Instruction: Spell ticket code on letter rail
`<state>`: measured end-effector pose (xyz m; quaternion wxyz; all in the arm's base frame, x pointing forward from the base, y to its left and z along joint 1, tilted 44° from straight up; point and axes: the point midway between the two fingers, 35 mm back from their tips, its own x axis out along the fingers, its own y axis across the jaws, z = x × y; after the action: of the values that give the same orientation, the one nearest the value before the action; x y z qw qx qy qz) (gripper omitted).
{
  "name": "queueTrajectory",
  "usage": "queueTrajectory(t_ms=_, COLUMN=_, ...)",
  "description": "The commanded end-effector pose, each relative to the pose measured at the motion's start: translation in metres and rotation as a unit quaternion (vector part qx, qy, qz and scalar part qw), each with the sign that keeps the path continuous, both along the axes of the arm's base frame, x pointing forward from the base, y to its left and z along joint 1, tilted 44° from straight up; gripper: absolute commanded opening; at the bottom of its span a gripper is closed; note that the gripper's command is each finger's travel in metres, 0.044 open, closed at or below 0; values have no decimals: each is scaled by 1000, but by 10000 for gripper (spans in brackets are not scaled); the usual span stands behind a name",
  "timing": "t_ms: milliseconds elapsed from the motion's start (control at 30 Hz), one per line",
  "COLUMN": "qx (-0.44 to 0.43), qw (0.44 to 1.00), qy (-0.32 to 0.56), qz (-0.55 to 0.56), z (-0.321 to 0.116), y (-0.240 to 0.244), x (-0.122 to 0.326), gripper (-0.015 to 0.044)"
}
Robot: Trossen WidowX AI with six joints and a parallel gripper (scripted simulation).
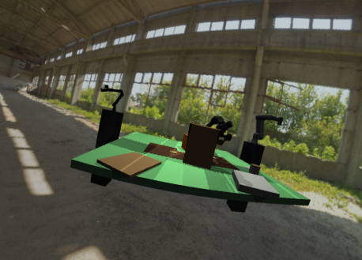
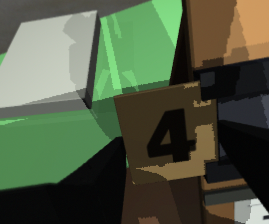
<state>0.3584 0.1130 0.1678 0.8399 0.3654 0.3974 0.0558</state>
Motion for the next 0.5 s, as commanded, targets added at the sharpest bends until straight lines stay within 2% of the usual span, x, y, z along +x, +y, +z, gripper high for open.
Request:
queueTrajectory(t_ms=0, qx=-1, qw=1000, qy=-2, qz=2, z=-1, y=-1, x=0, gripper=0)
queueTrajectory(t_ms=467, qx=-1, qw=1000, qy=-2, qz=2, z=-6, y=-6, x=-2, gripper=0)
